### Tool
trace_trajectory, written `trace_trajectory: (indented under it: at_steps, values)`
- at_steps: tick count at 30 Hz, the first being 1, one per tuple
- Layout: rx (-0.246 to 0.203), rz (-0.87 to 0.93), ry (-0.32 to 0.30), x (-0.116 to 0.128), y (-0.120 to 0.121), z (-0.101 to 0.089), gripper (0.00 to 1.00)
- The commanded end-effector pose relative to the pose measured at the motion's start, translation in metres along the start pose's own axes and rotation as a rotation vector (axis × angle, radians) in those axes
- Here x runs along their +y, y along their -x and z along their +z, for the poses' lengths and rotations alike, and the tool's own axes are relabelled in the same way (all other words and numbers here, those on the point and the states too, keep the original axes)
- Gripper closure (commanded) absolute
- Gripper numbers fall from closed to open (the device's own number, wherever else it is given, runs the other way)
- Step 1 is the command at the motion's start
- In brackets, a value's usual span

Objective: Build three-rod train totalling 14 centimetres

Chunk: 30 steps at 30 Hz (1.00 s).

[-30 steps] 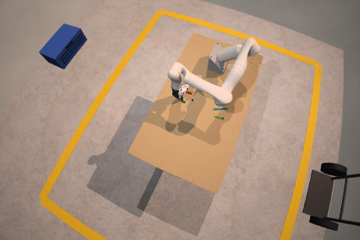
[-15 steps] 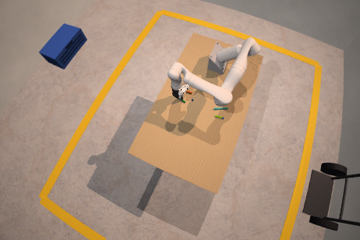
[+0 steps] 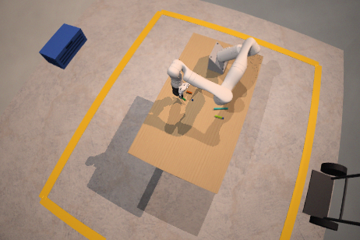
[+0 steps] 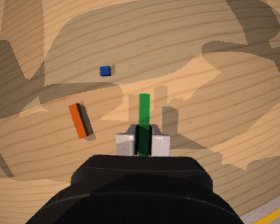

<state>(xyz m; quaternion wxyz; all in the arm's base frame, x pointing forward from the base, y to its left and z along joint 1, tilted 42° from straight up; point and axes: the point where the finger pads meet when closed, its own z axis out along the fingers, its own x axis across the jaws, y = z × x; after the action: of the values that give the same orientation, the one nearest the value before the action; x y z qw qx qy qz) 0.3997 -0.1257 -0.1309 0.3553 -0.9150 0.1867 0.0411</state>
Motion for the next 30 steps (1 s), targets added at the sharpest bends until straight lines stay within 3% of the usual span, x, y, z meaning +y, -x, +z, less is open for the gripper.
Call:
trace_trajectory:
  at_steps: [1, 5, 9, 23, 25, 28, 30]
  values:
    - [0.017, 0.000, -0.001, 0.001, -0.004, -0.024, 0.76]
    - [0.017, 0.000, -0.001, 0.001, -0.004, -0.053, 0.76]
    - [0.017, 0.000, -0.001, 0.001, -0.003, -0.069, 0.76]
    - [0.018, -0.004, -0.001, -0.001, -0.004, -0.073, 0.76]
    - [0.020, -0.026, -0.001, -0.015, -0.004, -0.074, 0.76]
    - [0.025, -0.093, 0.000, -0.056, -0.004, -0.077, 0.76]
    - [0.025, -0.107, 0.001, -0.064, -0.004, -0.077, 0.76]
